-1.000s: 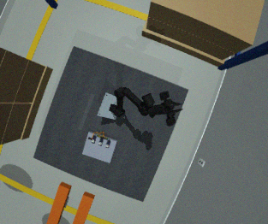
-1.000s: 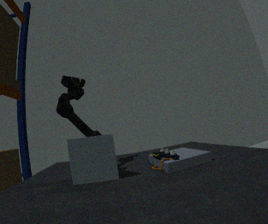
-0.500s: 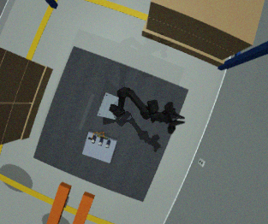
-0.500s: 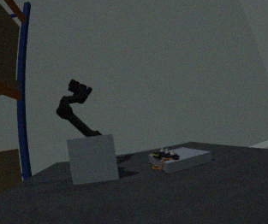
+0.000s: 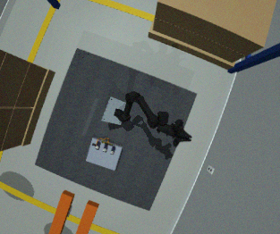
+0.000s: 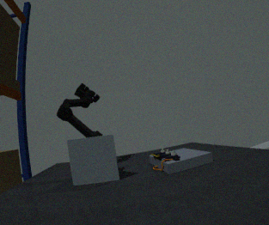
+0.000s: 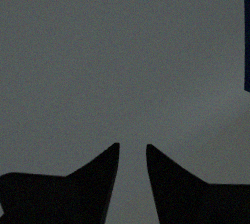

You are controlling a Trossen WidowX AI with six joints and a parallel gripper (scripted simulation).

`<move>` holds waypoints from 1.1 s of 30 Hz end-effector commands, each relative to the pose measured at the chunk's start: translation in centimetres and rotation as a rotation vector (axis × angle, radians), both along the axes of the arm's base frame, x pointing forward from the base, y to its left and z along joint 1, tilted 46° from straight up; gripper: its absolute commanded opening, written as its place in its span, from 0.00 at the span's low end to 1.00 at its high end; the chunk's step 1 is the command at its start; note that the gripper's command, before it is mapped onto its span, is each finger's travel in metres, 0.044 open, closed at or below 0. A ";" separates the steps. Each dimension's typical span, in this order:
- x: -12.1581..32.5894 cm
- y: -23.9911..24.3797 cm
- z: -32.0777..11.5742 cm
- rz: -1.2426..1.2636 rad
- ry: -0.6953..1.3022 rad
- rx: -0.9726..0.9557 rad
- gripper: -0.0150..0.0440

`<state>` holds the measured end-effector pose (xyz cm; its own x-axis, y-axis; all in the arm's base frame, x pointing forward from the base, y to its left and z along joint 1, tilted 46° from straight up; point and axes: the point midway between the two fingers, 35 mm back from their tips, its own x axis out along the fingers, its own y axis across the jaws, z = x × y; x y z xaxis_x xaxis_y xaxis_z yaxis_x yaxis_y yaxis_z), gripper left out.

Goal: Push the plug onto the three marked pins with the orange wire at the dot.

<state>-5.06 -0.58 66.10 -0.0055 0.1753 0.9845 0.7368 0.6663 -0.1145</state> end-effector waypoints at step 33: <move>18.0 6.8 -7.5 0.270 0.634 -0.043 0.45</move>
